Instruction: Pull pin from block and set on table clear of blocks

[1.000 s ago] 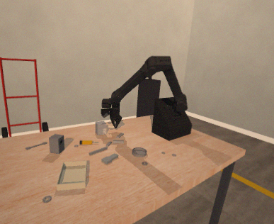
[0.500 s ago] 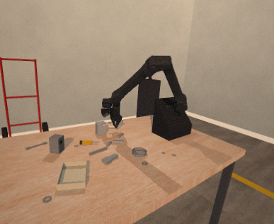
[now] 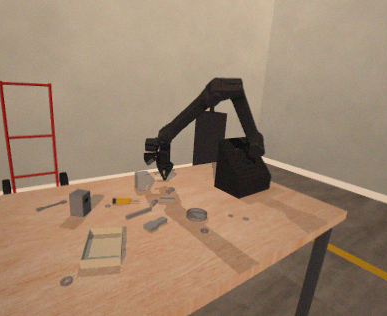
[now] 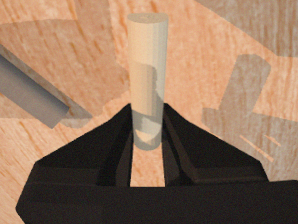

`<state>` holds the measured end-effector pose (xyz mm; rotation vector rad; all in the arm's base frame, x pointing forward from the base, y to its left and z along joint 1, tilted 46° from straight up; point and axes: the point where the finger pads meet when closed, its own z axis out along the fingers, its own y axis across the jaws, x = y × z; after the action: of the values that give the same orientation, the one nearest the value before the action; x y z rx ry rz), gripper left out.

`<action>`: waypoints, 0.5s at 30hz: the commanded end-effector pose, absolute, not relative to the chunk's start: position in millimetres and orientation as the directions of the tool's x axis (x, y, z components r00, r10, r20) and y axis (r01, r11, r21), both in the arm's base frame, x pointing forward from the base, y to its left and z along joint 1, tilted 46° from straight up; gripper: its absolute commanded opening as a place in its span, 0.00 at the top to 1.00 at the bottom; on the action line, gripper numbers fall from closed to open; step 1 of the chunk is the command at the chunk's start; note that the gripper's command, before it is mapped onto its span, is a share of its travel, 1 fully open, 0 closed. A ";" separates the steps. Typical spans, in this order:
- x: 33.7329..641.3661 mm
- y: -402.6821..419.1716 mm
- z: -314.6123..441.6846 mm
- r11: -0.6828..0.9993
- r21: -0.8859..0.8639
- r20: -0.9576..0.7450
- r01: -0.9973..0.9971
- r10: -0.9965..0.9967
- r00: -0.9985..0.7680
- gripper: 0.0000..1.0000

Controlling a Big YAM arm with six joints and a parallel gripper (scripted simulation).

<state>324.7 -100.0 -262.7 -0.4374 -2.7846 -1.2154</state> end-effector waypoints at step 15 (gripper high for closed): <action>321.0 -114.9 -253.0 0.656 0.707 0.139 0.265 0.240 -0.961 1.00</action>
<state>315.1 -97.0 -260.3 -0.4145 -2.7834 -1.2206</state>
